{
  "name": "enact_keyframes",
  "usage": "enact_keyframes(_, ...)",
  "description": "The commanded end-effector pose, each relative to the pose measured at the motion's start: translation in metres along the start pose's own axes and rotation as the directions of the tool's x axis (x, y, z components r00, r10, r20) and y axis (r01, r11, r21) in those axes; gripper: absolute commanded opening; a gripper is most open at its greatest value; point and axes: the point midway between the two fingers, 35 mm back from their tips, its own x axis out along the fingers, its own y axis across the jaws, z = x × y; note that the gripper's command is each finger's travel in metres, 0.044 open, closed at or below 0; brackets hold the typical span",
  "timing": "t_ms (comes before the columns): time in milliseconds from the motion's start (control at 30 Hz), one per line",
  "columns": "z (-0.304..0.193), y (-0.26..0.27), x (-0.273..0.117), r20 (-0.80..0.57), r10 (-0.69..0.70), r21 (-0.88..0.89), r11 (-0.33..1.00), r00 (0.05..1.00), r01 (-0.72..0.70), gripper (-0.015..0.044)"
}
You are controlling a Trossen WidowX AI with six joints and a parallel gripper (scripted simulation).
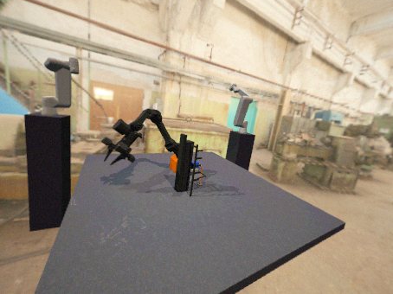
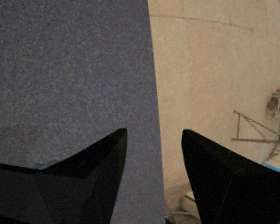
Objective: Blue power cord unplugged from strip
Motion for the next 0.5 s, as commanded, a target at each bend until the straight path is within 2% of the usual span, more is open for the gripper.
enact_keyframes(0, 0.03, 0.016, -0.01, 0.088, 0.046, 0.018, 0.999, 0.995, -0.048, 0.016)
enact_keyframes(467, 0.131, 0.079, -0.079, 0.393, 0.229, 0.02, 0.966, 0.891, -0.257, 0.016)
